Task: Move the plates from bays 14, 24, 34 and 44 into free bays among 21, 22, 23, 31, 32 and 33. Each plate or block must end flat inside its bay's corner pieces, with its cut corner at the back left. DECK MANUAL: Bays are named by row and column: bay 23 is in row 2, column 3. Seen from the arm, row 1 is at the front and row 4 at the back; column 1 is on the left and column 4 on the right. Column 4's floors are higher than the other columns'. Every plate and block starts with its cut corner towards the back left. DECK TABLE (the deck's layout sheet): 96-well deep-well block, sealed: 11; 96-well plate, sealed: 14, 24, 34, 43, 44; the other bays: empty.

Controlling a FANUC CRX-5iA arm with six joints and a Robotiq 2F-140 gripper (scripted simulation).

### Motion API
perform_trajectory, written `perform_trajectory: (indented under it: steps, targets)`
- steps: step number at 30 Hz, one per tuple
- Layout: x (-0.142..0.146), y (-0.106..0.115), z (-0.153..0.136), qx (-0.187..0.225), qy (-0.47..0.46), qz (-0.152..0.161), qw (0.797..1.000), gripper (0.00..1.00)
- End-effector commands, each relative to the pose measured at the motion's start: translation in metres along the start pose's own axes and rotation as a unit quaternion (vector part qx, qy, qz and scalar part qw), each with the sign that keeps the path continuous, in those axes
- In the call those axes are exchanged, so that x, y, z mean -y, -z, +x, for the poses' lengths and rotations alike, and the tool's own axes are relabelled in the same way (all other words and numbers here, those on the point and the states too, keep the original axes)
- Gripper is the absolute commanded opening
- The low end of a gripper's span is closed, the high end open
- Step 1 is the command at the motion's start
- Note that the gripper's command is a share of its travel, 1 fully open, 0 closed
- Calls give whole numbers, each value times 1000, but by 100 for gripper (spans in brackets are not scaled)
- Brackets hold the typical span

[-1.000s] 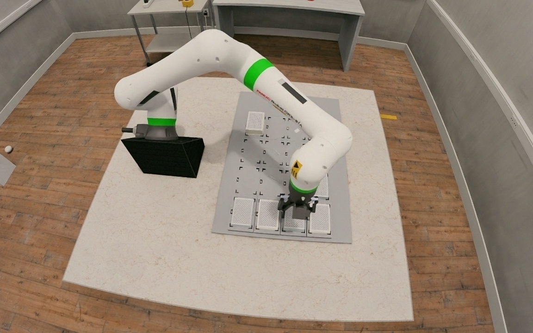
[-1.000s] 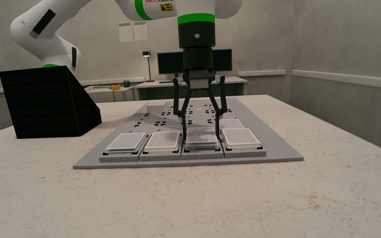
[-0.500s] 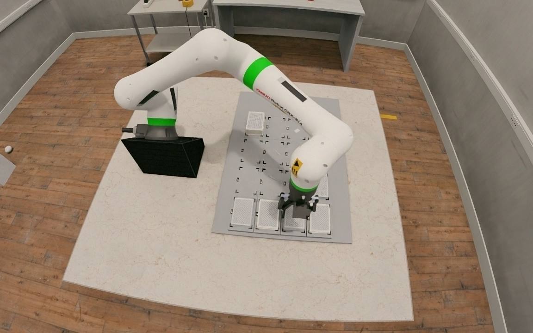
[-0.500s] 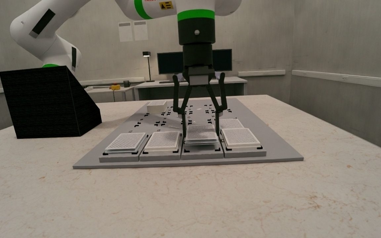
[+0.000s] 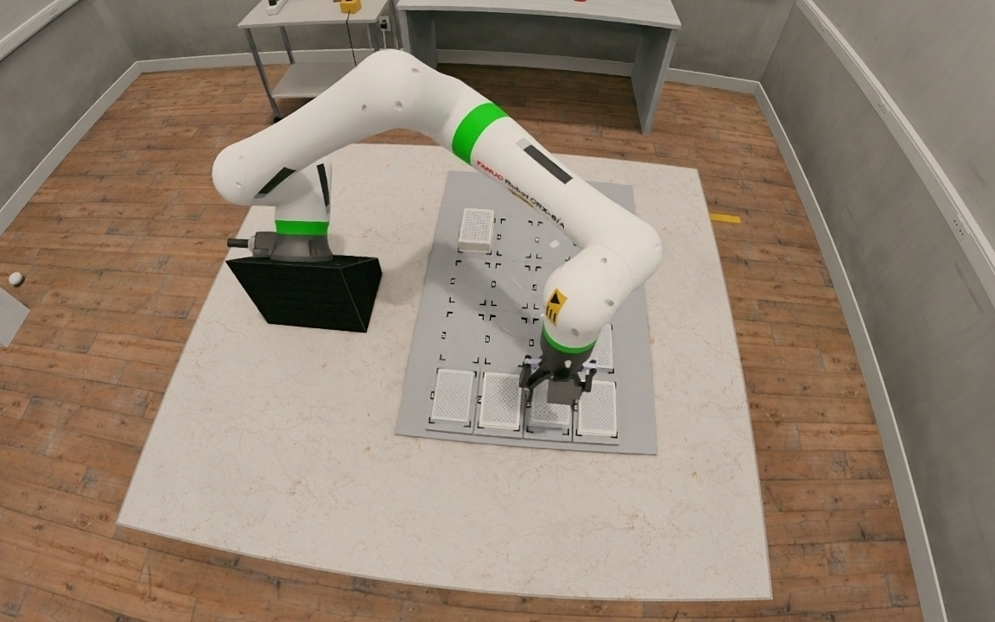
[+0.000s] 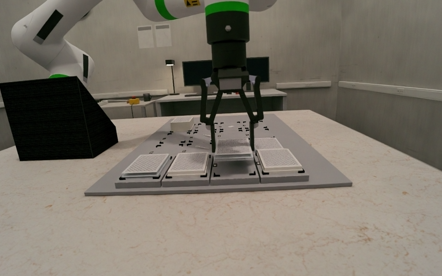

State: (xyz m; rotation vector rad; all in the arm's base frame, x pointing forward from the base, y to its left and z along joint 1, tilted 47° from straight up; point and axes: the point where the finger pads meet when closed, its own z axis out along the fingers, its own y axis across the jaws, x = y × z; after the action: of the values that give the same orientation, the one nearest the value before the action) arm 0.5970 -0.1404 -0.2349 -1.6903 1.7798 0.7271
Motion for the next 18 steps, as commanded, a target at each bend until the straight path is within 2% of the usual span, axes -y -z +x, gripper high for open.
perform_trajectory:
  steps: [1,18]
  targets:
    - [1,6,0,-1,0,1,1000,10]
    - [1,21,0,-1,0,1,1000,10]
